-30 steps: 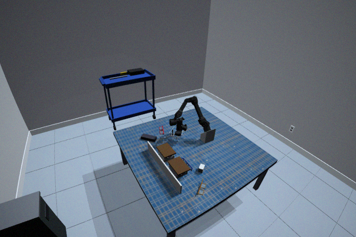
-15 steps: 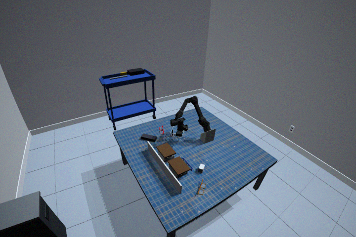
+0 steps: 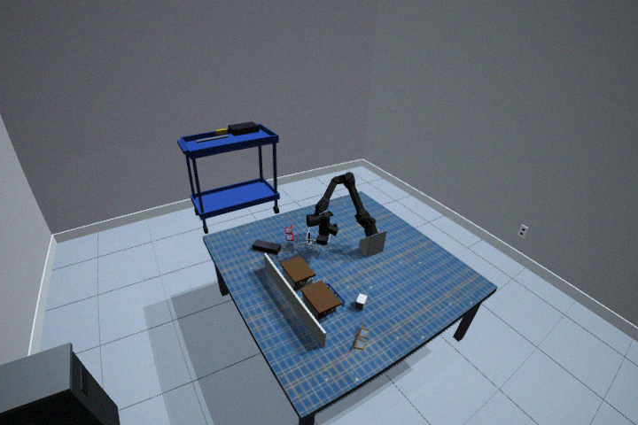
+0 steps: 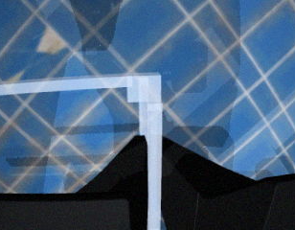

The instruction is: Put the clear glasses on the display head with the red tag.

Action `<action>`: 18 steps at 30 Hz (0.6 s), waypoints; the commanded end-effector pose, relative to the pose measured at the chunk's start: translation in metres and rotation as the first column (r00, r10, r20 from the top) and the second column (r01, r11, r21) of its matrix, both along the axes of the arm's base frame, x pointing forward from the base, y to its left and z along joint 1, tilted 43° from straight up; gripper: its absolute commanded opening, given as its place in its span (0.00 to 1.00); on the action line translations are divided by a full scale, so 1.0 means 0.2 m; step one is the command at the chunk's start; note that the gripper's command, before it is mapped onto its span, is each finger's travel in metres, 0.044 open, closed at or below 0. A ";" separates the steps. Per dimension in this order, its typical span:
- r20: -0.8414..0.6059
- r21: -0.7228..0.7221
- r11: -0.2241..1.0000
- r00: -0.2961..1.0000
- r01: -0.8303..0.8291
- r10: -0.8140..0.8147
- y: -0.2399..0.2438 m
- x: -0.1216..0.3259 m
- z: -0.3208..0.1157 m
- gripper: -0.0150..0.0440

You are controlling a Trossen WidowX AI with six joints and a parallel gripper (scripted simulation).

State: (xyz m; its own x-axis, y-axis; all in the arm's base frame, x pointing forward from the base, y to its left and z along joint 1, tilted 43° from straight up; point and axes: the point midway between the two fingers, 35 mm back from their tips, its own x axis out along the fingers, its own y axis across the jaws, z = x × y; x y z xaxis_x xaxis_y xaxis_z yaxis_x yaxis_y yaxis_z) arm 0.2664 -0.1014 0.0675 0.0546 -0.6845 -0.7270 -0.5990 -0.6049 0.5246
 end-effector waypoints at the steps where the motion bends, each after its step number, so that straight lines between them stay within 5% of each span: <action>1: 0.001 -0.002 1.000 1.000 0.003 -0.003 0.00 0.00 0.00 0.25; 18: 0.002 -0.002 1.000 1.000 0.003 -0.003 -0.01 0.02 0.01 0.25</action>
State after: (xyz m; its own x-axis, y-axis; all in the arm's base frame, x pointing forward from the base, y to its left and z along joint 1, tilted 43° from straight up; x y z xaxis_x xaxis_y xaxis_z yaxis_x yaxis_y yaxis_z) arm 0.2684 -0.1031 0.0691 0.0550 -0.6848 -0.7266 -0.6055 -0.6015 0.5211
